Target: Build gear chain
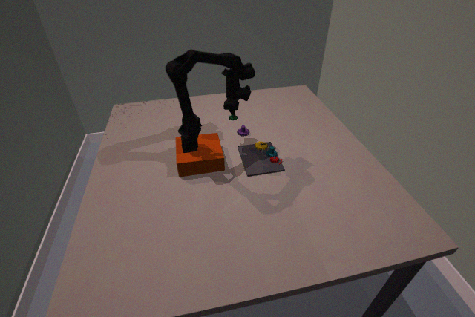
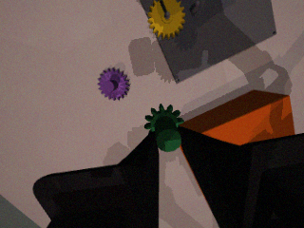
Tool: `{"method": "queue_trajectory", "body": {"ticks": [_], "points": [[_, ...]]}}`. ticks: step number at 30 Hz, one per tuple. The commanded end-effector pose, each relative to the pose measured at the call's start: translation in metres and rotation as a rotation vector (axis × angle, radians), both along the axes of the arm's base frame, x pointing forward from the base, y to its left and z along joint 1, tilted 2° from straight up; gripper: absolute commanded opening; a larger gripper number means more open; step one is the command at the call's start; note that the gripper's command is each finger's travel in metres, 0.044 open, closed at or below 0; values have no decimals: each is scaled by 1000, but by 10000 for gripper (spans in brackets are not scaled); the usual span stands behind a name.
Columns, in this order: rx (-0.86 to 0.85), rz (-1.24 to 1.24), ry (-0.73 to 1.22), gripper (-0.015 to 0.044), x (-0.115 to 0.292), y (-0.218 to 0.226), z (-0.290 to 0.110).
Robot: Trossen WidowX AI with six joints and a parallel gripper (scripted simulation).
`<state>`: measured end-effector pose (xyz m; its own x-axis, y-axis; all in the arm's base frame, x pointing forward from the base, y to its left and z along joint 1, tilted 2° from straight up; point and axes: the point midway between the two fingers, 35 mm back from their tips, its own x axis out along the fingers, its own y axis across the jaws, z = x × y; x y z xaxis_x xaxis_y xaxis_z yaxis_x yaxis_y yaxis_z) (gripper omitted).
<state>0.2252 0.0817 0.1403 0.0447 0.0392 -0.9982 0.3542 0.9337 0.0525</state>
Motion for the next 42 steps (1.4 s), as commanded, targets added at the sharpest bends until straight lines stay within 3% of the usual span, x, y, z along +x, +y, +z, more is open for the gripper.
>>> {"method": "queue_trajectory", "body": {"ticks": [1, 42], "points": [[0, 4, -8, 0, 0, -1, 6], [-7, 1, -12, 0, 74, -65, -36]]}}
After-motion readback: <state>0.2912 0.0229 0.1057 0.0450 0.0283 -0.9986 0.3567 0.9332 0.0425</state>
